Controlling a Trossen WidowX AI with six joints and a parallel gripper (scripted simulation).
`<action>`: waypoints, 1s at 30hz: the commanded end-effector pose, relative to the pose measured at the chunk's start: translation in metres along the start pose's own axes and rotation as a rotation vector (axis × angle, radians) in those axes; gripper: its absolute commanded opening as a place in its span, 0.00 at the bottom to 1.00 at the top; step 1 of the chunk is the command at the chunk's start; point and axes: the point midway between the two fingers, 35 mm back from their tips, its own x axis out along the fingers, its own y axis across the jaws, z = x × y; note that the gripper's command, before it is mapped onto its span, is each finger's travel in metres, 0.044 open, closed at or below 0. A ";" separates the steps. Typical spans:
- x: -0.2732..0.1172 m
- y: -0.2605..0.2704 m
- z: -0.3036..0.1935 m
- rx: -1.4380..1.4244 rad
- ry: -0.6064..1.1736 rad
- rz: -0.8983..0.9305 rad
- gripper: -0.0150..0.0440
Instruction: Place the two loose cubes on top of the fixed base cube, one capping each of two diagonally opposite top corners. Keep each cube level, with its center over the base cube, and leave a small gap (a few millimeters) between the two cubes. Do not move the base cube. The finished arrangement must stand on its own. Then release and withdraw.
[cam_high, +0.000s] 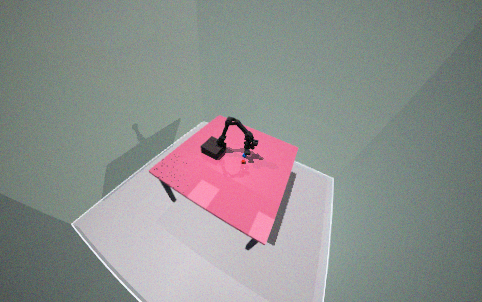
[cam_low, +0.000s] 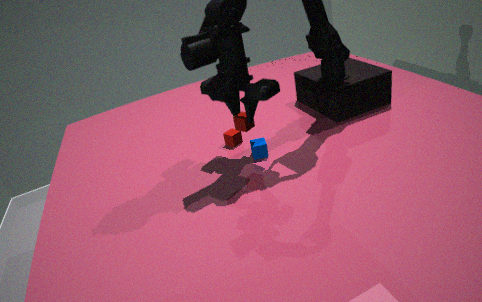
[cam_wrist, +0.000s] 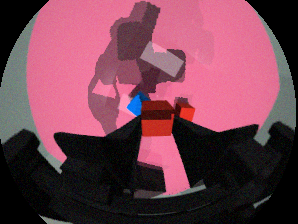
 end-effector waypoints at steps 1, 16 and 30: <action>0.002 0.011 0.006 0.007 -0.005 -0.003 0.43; 0.005 0.027 0.013 0.012 -0.006 -0.002 0.43; 0.032 0.027 0.013 0.015 -0.006 -0.002 0.43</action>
